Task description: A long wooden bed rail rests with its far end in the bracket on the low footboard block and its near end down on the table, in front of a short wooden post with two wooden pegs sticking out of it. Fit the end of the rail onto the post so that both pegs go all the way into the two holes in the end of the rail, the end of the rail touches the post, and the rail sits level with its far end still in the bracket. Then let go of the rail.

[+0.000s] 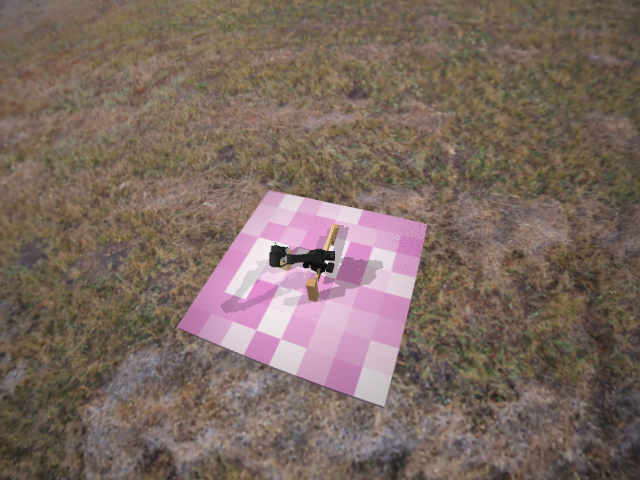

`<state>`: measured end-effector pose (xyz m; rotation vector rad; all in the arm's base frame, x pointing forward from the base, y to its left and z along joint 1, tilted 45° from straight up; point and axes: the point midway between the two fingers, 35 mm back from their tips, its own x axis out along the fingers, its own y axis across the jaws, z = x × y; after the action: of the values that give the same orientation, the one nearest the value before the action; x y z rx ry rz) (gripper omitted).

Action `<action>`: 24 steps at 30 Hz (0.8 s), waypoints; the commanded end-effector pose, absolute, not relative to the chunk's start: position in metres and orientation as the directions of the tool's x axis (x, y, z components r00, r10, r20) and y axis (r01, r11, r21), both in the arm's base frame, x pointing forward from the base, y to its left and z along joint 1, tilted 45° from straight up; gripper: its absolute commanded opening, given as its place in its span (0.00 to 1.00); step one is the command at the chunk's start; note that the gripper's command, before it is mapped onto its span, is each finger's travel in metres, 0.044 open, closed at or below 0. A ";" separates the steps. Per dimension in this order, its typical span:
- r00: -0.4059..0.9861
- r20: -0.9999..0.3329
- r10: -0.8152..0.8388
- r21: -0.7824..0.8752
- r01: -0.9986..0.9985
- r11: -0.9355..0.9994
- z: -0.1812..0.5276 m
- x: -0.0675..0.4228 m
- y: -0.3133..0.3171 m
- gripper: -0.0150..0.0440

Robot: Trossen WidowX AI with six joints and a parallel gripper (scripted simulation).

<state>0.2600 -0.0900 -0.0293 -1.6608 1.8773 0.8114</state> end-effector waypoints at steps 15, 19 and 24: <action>-0.123 -0.710 -0.693 0.101 -0.992 0.073 -0.023 0.262 -0.095 0.25; -0.123 -0.710 -0.693 0.101 -0.992 0.073 -0.023 0.262 -0.096 0.25; -0.123 -0.710 -0.693 0.101 -0.992 0.073 -0.022 0.262 -0.097 0.25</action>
<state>0.2607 -0.0961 -0.0249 -1.6593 1.8763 0.8156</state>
